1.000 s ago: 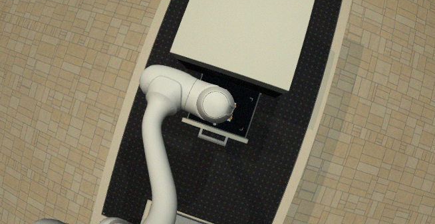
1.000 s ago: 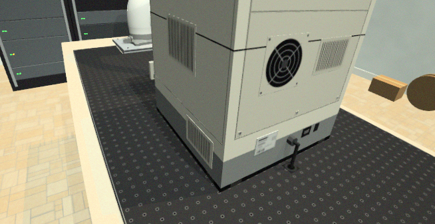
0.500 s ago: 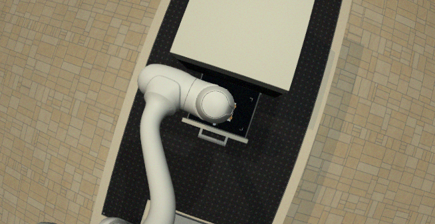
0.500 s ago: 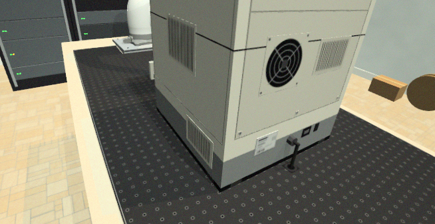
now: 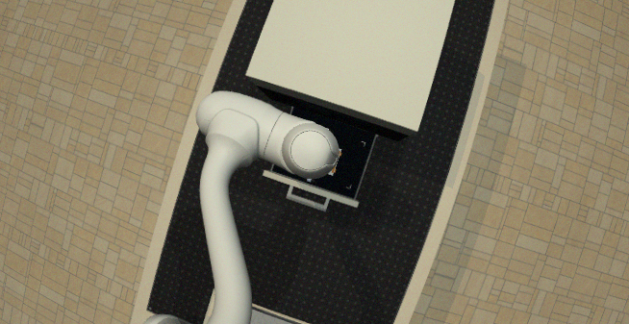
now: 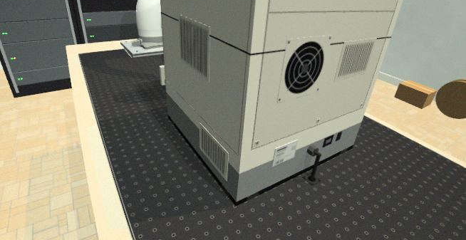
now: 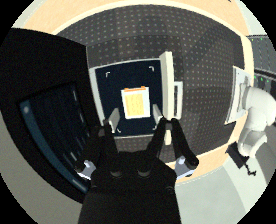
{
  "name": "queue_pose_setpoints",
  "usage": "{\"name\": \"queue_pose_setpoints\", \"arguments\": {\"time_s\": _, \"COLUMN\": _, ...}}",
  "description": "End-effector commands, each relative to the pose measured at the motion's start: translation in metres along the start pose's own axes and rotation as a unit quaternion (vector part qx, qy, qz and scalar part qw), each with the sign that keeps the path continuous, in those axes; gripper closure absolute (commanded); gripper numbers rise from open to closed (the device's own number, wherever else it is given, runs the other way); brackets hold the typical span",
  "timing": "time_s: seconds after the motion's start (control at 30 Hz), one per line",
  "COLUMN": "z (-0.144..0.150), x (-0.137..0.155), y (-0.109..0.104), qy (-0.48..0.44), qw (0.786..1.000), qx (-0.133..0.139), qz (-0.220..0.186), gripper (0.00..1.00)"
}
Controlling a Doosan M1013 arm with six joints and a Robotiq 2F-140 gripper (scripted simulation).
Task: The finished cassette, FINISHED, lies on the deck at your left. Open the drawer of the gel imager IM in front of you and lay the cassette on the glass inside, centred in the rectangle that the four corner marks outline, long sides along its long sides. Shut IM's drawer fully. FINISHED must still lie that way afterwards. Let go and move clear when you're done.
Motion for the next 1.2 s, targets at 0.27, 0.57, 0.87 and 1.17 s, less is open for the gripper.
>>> {"name": "queue_pose_setpoints", "arguments": {"time_s": 0.27, "z": 0.003, "x": 0.0, "y": -0.007, "qy": 0.0, "qw": 1.0, "qx": 0.0, "qz": 0.0, "gripper": 0.38}}
{"name": "queue_pose_setpoints", "arguments": {"time_s": 0.57, "z": 0.011, "x": -0.001, "y": -0.012, "qy": 0.0, "qw": 1.0, "qx": 0.0, "qz": 0.0, "gripper": 0.38}}
{"name": "queue_pose_setpoints", "arguments": {"time_s": 0.87, "z": 0.022, "x": -0.003, "y": -0.018, "qy": 0.0, "qw": 1.0, "qx": 0.0, "qz": 0.0, "gripper": 0.38}}
{"name": "queue_pose_setpoints", "arguments": {"time_s": 1.17, "z": 0.03, "x": -0.004, "y": -0.023, "qy": 0.0, "qw": 1.0, "qx": 0.0, "qz": 0.0, "gripper": 0.38}}
Point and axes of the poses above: the point where the finger pads meet when closed, its own y axis out along the fingers, its own z axis across the jaws, x = y × z, the point moved 6 cm from there along -y, back along the fingers, and after that the axes turned 7 degrees about y, right-handed, at the moved point
